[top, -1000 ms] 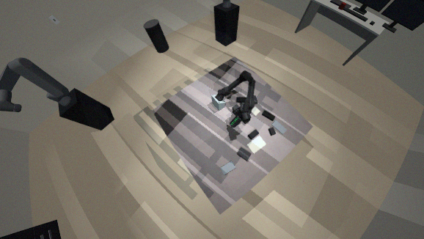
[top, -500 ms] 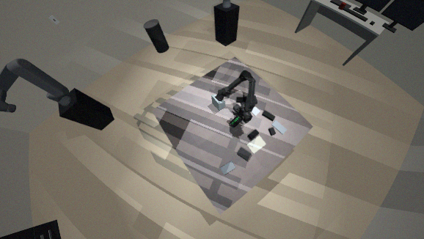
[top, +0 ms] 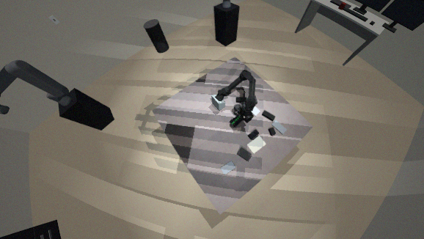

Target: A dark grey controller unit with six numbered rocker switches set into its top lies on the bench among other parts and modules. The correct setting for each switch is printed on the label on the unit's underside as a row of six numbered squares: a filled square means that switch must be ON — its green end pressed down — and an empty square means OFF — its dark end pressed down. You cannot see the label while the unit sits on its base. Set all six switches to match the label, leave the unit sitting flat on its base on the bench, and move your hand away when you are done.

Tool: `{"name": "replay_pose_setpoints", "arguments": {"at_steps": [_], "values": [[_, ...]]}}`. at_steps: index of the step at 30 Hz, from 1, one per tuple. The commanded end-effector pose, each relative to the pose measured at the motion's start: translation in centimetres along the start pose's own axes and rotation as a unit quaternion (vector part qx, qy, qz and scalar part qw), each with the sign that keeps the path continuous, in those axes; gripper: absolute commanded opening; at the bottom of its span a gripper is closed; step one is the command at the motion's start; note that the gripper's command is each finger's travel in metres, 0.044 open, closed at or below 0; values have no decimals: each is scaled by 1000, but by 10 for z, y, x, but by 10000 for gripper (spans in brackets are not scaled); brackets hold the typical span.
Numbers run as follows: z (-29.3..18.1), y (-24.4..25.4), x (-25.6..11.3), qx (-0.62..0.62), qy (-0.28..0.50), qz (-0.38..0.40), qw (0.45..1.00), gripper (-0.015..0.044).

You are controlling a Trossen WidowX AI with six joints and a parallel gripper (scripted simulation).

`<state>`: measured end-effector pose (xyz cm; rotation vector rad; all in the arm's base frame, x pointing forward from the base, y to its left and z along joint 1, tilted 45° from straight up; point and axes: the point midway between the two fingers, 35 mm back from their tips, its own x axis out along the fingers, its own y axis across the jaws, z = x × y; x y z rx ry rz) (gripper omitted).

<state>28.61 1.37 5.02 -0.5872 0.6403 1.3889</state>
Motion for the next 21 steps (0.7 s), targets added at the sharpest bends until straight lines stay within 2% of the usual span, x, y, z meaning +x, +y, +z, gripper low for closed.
{"name": "replay_pose_setpoints", "arguments": {"at_steps": [1, 21], "values": [[3, 3, 4, 4, -3, 3, 1000, 338], [15, 3, 13, 4, -3, 3, 1000, 338]]}}
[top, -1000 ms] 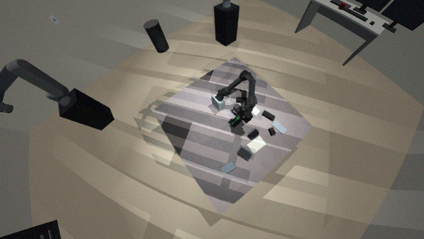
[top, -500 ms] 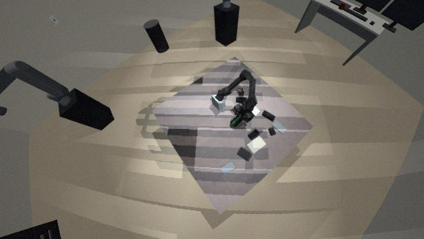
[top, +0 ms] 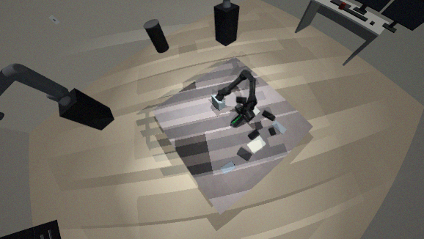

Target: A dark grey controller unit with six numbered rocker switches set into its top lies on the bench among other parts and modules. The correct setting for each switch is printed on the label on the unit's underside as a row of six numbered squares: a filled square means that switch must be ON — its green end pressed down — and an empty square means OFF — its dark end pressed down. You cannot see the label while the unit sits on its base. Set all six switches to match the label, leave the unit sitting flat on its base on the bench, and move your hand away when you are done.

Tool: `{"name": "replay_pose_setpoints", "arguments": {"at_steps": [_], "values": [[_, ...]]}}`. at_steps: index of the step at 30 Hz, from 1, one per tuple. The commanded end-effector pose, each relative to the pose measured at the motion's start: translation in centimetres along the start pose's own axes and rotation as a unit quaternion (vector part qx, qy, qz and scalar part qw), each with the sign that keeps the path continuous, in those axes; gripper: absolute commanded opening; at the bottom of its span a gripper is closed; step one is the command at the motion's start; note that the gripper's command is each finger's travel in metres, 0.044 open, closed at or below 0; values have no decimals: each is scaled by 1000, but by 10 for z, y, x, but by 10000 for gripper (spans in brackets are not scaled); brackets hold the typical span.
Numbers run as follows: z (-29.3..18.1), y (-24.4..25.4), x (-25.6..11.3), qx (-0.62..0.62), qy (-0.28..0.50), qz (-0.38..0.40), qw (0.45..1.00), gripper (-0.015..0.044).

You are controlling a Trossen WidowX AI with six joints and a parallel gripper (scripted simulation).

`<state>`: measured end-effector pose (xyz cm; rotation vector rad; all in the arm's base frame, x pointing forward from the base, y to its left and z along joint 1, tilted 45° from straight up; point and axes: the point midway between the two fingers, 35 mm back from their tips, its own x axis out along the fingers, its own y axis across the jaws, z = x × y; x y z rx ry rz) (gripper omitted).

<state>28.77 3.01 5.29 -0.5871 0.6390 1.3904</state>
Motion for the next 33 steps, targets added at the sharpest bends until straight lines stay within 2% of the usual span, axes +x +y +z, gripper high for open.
{"name": "replay_pose_setpoints", "arguments": {"at_steps": [1, 33], "values": [[2, 3, 3, 5, -3, 2, 1000, 338], [20, 3, 21, 5, -3, 2, 1000, 338]]}}
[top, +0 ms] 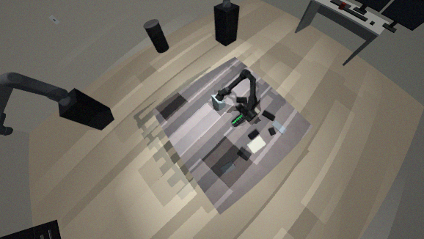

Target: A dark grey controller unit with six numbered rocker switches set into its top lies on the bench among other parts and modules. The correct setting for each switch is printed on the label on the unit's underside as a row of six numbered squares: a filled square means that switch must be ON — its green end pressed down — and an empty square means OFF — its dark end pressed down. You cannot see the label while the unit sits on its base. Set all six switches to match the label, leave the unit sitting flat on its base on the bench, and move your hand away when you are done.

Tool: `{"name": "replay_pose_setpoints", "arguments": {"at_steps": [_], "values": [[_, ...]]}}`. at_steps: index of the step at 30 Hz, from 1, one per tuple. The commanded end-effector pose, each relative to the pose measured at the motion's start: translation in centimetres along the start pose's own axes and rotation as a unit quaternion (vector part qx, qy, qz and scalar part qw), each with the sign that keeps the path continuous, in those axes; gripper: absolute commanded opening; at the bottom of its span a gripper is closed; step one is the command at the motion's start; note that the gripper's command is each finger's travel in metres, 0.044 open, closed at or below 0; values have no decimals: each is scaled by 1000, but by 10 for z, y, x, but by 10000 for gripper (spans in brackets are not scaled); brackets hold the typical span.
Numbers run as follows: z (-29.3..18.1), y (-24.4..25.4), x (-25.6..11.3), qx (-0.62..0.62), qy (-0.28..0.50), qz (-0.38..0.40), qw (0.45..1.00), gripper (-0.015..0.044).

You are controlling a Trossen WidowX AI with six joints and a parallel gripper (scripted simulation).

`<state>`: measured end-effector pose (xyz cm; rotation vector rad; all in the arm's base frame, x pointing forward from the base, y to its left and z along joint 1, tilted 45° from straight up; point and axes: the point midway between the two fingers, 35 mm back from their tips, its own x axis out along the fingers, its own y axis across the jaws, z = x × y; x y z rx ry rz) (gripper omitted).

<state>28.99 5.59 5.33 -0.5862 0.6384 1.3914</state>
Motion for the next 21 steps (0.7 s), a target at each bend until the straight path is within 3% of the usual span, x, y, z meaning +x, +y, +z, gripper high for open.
{"name": "replay_pose_setpoints", "arguments": {"at_steps": [1, 21], "values": [[2, 2, 3, 5, -3, 2, 1000, 338], [10, 2, 16, 5, -4, 2, 1000, 338]]}}
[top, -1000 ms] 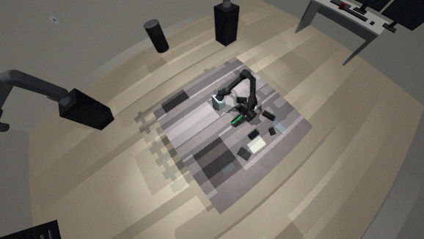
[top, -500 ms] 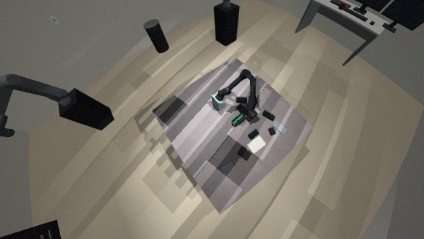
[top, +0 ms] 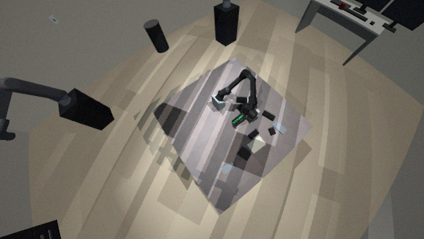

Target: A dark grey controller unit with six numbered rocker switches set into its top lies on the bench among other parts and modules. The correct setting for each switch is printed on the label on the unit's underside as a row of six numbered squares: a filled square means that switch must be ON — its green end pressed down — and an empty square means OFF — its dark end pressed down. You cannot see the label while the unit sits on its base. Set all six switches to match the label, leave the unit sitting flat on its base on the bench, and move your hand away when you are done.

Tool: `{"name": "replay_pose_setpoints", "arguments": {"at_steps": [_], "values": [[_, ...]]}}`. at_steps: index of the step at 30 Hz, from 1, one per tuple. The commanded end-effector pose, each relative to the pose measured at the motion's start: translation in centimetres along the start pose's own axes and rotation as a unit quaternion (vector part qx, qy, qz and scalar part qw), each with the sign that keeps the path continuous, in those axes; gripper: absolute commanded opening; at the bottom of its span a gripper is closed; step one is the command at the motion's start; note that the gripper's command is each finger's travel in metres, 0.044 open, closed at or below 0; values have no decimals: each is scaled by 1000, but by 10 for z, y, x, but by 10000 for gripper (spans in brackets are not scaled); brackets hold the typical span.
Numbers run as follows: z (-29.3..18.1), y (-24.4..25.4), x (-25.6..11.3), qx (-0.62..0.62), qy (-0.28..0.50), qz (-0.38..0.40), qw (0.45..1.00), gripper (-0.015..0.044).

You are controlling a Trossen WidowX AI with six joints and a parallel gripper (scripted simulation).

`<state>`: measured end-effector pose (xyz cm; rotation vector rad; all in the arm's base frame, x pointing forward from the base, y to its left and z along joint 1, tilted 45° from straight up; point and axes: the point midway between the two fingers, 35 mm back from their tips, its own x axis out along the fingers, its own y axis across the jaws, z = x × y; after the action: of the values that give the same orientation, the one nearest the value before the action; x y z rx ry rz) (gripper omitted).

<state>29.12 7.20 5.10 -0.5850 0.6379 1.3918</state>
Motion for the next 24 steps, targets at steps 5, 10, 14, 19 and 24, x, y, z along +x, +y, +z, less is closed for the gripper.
{"name": "replay_pose_setpoints", "arguments": {"at_steps": [5, 10, 14, 19, 24], "values": [[1, 2, 6, 4, -3, 2, 1000, 338], [1, 2, 9, 4, -3, 2, 1000, 338], [1, 2, 12, 4, -3, 2, 1000, 338], [1, 2, 16, 4, -3, 2, 1000, 337], [1, 2, 19, 4, -3, 2, 1000, 337]]}}
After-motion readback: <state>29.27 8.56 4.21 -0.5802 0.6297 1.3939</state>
